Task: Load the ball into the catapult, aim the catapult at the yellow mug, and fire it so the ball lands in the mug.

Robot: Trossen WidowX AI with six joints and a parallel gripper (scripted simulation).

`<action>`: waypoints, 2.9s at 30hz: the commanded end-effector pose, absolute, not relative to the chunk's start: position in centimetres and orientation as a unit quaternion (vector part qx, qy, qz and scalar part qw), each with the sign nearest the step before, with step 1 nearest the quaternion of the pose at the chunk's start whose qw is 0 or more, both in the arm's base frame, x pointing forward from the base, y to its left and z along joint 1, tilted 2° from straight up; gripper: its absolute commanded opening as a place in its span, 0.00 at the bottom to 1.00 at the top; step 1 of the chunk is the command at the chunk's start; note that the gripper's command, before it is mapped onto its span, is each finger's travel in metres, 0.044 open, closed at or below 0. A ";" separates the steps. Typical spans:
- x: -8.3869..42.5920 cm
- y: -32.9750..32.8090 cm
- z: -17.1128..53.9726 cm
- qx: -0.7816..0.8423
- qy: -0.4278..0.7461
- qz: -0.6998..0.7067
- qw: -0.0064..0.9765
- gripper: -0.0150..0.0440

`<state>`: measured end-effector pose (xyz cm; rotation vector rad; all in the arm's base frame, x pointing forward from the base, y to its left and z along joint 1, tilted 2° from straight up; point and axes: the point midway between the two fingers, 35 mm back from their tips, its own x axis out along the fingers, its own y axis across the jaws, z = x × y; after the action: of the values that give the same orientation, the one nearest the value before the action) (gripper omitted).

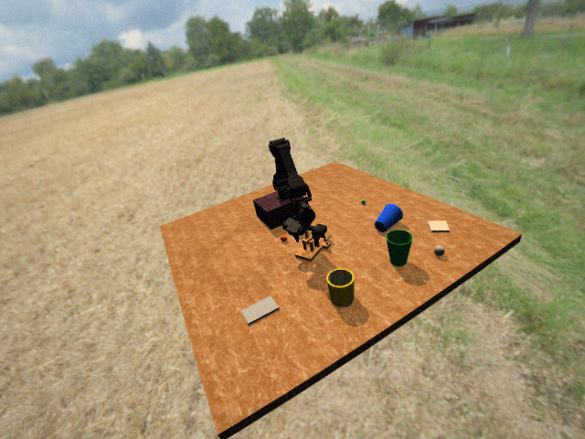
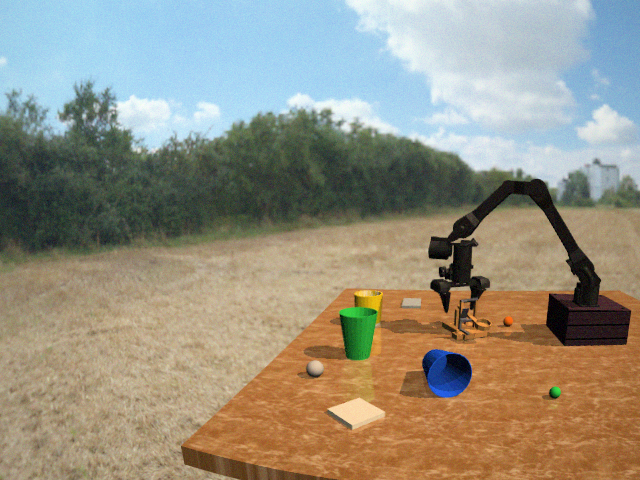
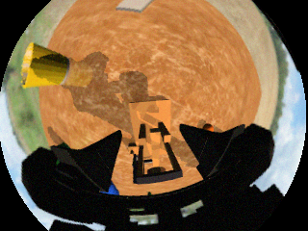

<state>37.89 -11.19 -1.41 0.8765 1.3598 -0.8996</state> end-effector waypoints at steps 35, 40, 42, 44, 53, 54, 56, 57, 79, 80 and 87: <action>37.6 -11.1 -3.9 0.377 0.590 -0.389 0.598 0.50; 37.7 -11.2 -1.4 0.377 0.590 -0.390 0.598 0.34; 37.6 -11.1 0.8 0.377 0.590 -0.390 0.598 0.25; 37.6 -11.1 1.1 0.376 0.590 -0.390 0.598 0.25; 37.6 -11.1 1.1 0.310 0.629 -0.324 0.635 0.25; 37.6 -11.1 1.0 0.299 0.635 -0.313 0.640 0.25; 37.6 -11.0 1.0 0.278 0.645 -0.291 0.649 0.25; 37.6 -11.0 1.0 0.267 0.650 -0.280 0.654 0.25; 39.2 -9.1 0.8 0.079 0.703 -0.088 0.701 0.25; 39.2 -9.1 0.8 0.079 0.703 -0.088 0.701 0.25; 39.3 -9.1 -0.2 0.079 0.703 -0.088 0.701 0.25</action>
<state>39.27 -9.19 0.16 0.1784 1.5641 -0.2048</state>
